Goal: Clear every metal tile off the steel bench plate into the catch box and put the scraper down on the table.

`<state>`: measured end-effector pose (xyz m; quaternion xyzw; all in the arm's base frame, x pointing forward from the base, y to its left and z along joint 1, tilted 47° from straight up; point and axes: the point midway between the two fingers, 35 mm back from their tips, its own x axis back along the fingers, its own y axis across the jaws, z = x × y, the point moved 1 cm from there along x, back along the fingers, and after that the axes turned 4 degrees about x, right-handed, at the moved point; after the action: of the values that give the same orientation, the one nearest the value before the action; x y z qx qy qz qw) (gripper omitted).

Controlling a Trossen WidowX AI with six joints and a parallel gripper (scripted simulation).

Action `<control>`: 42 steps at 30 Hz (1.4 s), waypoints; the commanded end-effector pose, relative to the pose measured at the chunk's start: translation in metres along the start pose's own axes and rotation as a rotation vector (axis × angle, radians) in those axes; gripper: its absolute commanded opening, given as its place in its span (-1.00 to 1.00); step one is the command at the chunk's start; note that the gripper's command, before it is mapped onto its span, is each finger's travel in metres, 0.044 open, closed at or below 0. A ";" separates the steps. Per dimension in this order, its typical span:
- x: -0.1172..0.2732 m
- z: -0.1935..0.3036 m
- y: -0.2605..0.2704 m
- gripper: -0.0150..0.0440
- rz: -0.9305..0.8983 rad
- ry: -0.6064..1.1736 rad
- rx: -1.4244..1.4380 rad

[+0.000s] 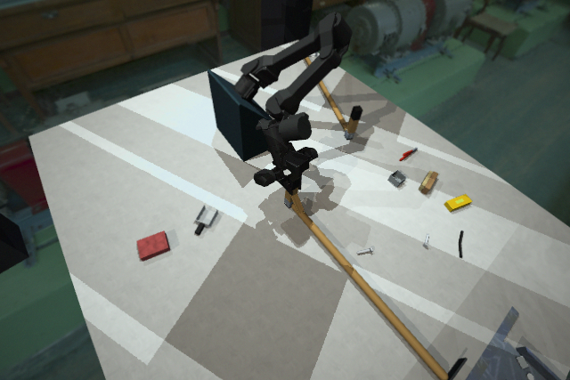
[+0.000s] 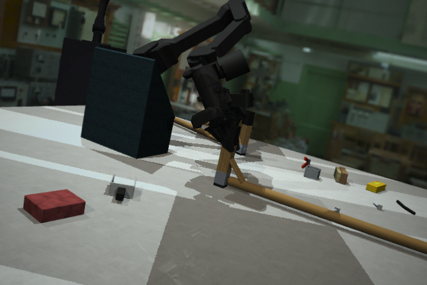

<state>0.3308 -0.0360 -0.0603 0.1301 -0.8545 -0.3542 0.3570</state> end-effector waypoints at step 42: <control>0.003 -0.004 0.052 -0.49 -0.006 0.005 0.010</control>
<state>0.3333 -0.0063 -0.0278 0.1315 -0.8525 -0.3535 0.3620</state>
